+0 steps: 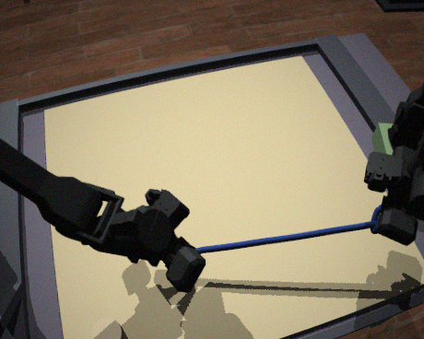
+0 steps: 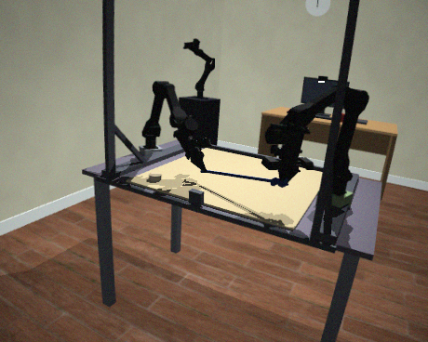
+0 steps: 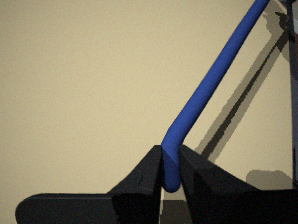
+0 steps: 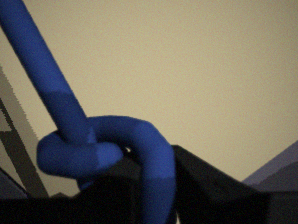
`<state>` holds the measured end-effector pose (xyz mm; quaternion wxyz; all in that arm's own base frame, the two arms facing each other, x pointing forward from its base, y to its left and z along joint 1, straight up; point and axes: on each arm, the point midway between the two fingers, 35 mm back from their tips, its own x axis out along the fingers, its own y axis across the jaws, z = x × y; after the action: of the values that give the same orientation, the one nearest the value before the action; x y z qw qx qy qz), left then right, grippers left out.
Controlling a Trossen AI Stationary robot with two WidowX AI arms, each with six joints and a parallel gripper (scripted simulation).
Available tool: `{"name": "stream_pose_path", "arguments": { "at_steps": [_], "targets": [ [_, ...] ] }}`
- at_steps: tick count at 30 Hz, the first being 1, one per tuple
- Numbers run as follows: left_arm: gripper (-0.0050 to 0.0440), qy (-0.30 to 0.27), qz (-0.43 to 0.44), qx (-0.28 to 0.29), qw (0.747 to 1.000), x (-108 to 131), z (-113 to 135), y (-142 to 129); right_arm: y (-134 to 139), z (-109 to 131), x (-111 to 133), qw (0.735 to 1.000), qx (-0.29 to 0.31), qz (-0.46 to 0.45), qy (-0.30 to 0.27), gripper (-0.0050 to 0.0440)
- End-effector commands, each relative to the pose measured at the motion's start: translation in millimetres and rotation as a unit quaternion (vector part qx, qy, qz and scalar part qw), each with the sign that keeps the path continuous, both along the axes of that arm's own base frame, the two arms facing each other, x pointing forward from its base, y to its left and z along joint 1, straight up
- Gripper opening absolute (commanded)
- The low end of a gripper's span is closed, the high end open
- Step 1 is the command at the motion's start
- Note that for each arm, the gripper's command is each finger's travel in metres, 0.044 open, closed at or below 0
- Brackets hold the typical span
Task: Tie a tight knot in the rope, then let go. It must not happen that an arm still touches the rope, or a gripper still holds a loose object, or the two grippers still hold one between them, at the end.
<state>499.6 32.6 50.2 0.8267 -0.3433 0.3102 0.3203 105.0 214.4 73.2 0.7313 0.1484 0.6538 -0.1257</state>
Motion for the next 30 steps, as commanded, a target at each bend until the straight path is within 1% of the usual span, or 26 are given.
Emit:
{"name": "stream_pose_path", "arguments": {
  "at_steps": [1,22,30],
  "targets": [
    [0.0045,0.061,-0.018,-0.005,0.998,-27,-29,-15,2,-2,-32,0.998,0.001,0.04,0.053,0.003],
    [0.0045,0.061,-0.018,-0.005,0.998,-27,-29,-15,2,-4,-31,0.998,0.001,0.04,0.053,0.003],
    [0.0045,0.061,-0.018,-0.005,0.998,-27,-29,-15,0,-20,-22,0.998,0.001,0.04,0.053,0.003]
  ]
}}
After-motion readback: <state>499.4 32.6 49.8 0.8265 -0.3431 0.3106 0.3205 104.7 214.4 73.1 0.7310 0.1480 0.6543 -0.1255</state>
